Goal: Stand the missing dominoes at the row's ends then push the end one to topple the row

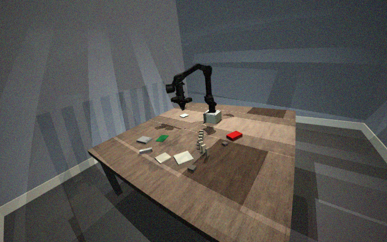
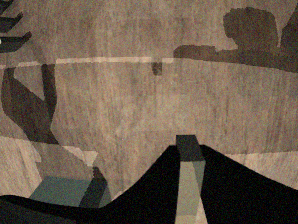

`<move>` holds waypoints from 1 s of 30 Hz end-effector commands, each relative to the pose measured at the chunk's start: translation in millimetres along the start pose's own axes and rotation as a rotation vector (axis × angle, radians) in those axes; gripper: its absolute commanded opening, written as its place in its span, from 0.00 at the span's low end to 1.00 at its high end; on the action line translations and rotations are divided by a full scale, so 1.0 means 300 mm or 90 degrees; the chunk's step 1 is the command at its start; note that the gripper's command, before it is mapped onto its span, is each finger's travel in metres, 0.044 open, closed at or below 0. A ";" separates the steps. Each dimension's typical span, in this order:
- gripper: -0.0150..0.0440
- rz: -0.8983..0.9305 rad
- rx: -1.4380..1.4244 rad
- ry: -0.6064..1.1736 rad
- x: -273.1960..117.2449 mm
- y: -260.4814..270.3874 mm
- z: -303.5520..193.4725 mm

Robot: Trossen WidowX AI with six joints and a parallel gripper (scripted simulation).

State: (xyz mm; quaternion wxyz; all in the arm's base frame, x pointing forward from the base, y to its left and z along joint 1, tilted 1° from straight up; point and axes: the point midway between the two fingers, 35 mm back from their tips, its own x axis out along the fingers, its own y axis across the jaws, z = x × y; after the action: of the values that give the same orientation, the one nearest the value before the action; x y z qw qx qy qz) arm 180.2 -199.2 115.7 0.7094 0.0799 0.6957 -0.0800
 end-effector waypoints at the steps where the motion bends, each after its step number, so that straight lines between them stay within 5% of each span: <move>1: 0.30 -0.004 0.016 -0.002 -0.008 -0.082 -0.102; 11: 0.30 0.011 0.029 -0.034 0.020 -0.090 -0.090; 30: 0.30 0.101 0.106 -0.346 0.192 -0.169 -0.031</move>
State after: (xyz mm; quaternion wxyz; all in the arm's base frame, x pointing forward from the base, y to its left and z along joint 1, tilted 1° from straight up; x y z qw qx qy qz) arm 161.2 -243.0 66.6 0.8434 0.1600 0.5030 -0.1000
